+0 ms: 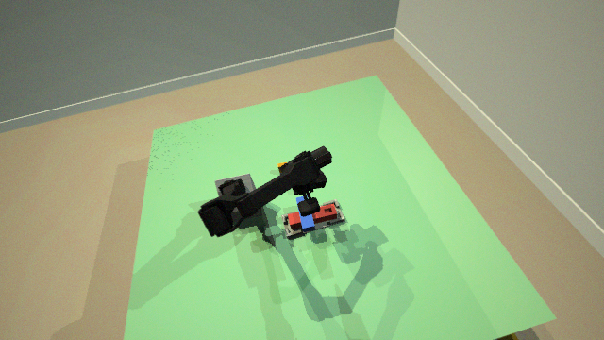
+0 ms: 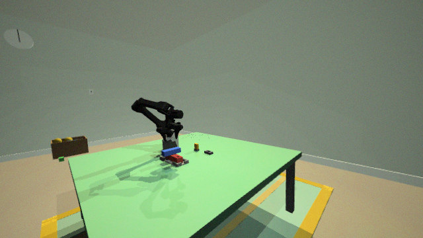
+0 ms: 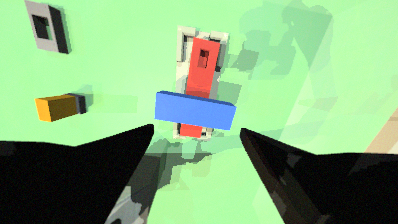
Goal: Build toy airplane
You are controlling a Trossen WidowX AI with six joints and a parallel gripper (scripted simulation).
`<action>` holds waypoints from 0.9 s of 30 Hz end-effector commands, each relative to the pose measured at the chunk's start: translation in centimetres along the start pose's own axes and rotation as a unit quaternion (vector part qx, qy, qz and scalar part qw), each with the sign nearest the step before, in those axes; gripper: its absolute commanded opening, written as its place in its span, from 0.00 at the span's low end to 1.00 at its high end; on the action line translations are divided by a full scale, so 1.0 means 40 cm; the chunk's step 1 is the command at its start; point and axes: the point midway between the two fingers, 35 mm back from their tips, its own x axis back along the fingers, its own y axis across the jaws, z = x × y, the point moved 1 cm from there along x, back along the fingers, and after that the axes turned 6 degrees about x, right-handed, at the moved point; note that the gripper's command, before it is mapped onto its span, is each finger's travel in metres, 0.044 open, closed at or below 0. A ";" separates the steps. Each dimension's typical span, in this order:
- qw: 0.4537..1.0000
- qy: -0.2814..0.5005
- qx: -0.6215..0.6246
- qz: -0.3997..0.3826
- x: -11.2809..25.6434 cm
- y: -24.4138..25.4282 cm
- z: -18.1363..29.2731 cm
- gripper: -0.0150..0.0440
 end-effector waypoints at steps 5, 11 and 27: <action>0.997 0.000 -0.082 -0.002 -0.002 0.002 -0.001 1.00; 0.998 0.002 -0.067 -0.015 -0.002 0.057 -0.022 1.00; 0.997 -0.001 -0.076 -0.013 0.010 0.646 -0.022 1.00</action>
